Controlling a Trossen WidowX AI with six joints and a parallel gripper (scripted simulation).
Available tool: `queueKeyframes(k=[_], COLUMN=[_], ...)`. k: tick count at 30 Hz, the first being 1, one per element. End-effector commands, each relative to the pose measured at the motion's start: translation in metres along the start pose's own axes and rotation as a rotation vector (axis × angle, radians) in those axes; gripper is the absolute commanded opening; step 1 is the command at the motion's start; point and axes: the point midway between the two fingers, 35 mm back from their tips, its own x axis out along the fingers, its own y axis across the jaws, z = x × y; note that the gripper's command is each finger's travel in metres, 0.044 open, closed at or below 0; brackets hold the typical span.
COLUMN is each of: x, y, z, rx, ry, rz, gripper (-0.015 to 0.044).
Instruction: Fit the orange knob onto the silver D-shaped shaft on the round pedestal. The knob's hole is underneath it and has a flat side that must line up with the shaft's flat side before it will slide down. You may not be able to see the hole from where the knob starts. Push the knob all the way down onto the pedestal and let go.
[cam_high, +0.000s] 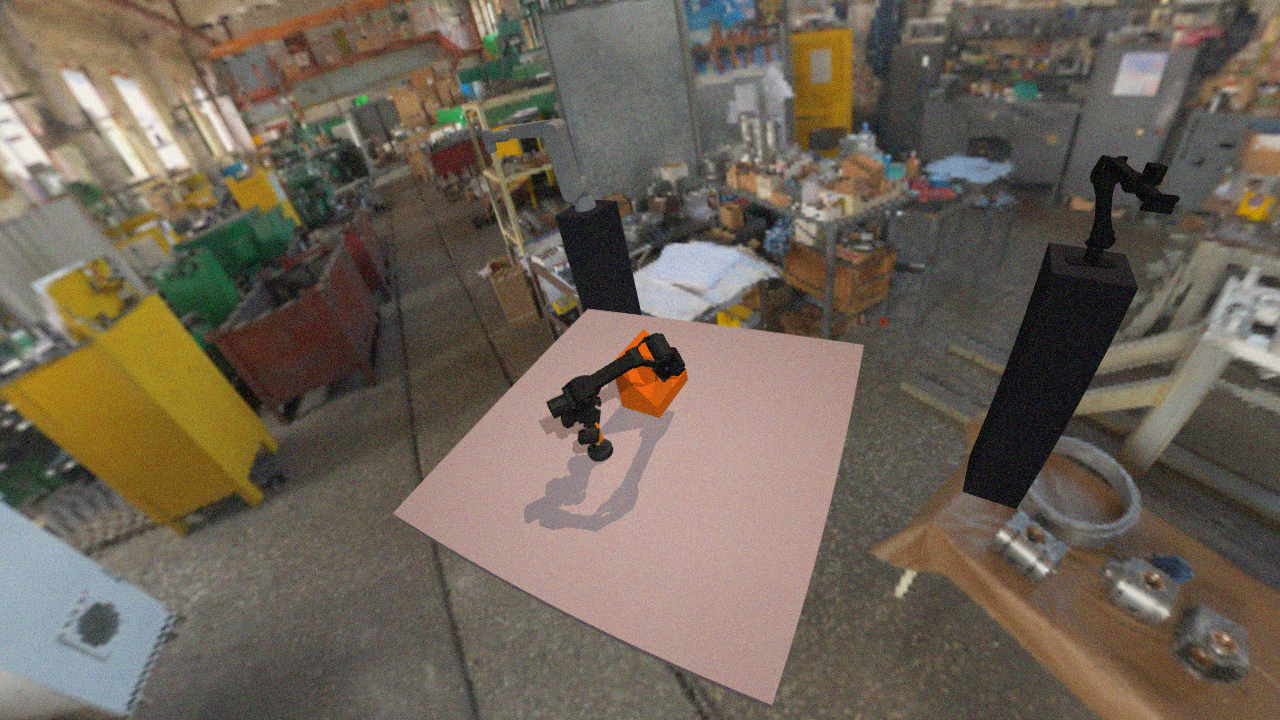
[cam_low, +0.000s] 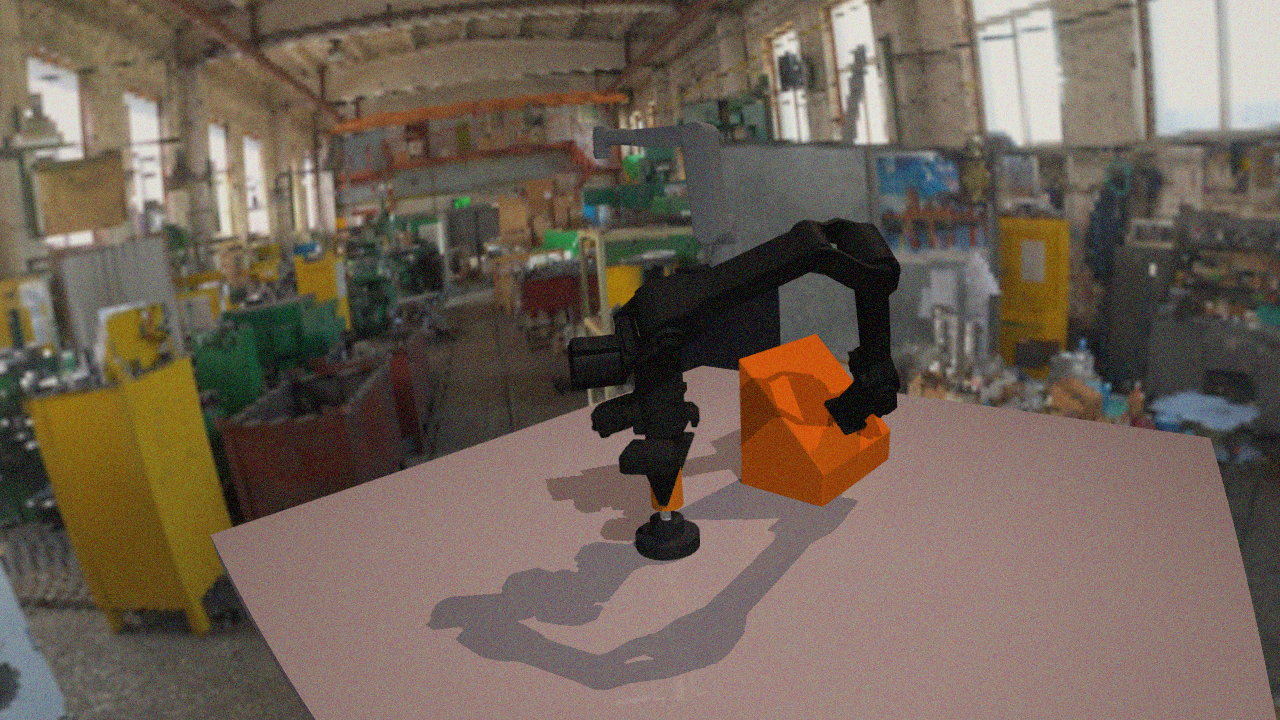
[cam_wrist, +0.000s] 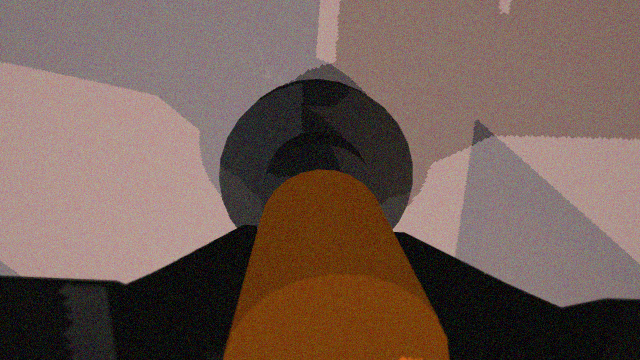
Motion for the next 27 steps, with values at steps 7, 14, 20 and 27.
queueKeyframes(k=[7,14,20,27], x=[-0.0021,0.0015,0.0012,0.0029], y=[0.0035,0.0031,0.0004,-0.002], z=[0.0018,0.0023,0.0019,0.0013], rx=[-0.118,-0.118,-0.118,-0.118], ry=[-0.006,-0.006,-0.006,-0.006], rz=[0.005,0.005,0.005,0.005], gripper=[0.0,0.0,0.0,0.0])
